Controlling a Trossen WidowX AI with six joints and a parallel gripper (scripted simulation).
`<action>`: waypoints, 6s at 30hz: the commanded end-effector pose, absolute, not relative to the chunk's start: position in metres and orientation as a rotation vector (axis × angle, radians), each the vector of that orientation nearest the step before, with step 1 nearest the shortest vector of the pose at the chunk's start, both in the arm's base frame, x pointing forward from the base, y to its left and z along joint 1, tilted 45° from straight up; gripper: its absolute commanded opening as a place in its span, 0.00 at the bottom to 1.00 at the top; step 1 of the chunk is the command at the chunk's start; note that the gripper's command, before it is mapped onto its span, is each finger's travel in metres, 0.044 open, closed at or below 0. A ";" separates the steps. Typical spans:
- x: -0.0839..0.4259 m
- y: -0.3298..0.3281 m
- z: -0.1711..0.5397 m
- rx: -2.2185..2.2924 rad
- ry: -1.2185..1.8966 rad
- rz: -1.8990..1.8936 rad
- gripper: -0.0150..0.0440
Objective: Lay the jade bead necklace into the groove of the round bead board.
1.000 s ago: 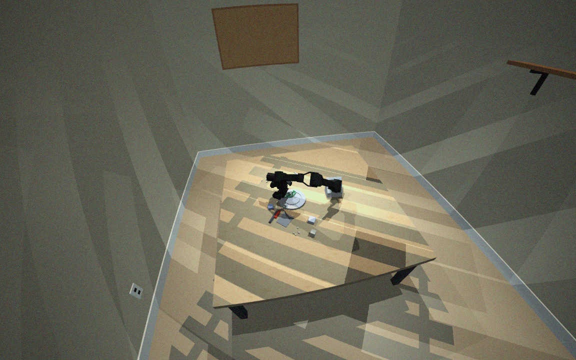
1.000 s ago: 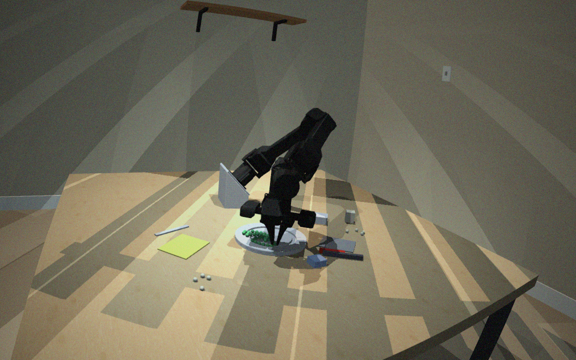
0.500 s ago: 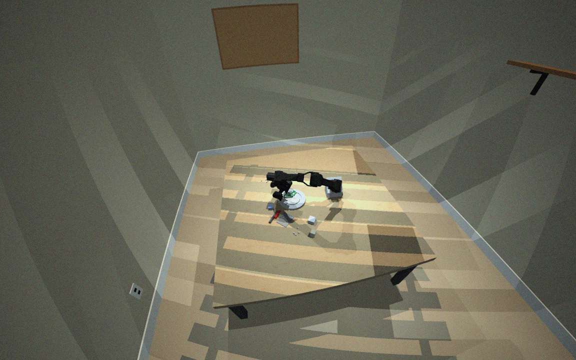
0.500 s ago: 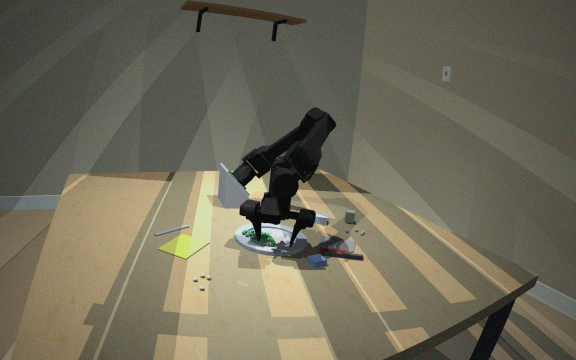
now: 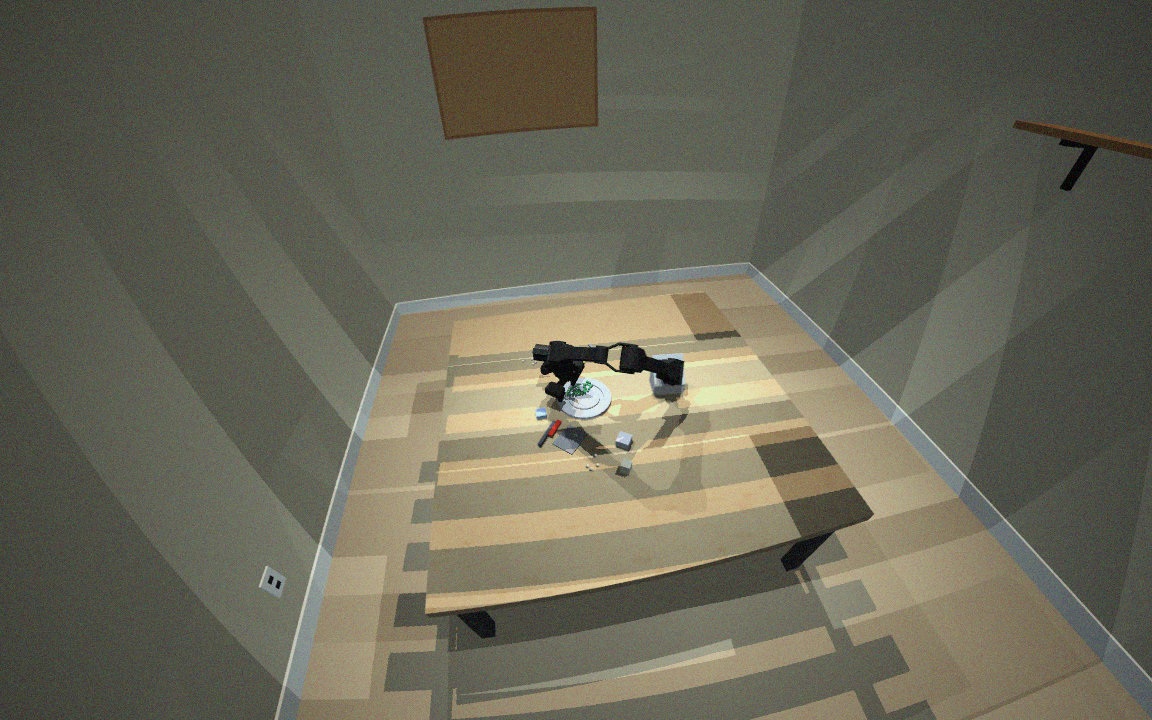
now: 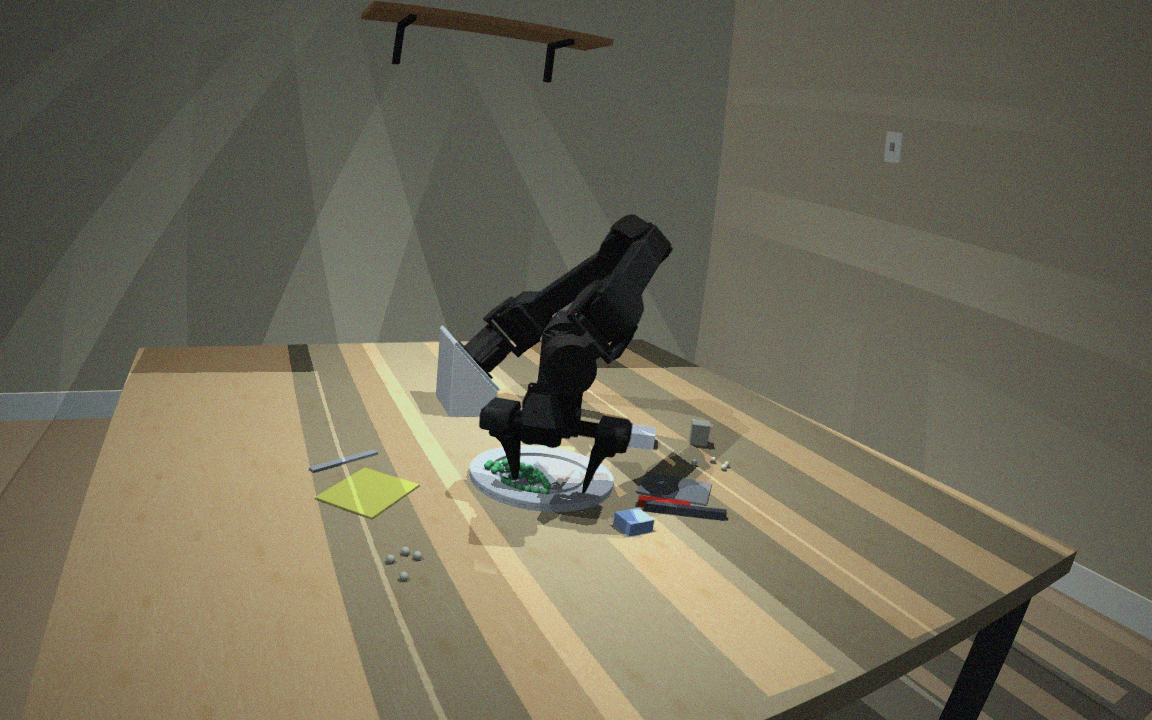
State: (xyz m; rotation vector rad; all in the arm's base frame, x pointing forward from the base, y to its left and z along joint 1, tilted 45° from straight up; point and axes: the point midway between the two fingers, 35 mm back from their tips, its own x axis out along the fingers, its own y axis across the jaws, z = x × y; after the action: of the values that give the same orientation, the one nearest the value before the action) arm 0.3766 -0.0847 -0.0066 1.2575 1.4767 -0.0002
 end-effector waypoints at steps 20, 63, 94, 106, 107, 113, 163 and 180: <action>0.335 -0.112 -0.011 1.722 1.530 -0.475 0.64; 0.328 -0.093 -0.040 1.894 1.526 -0.665 0.46; 0.329 -0.095 -0.038 1.886 1.519 -0.663 0.25; 0.323 -0.100 -0.037 1.893 1.525 -0.666 0.25; 0.321 -0.101 -0.039 1.893 1.525 -0.666 0.25; 0.314 -0.106 -0.045 1.893 1.525 -0.667 0.25; 0.315 -0.100 -0.051 1.893 1.526 -0.666 0.25; 0.315 -0.100 -0.051 1.893 1.526 -0.666 0.25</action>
State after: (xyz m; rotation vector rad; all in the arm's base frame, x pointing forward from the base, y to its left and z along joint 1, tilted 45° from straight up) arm 0.3160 -0.1040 -0.0480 1.8928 1.5110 -0.6646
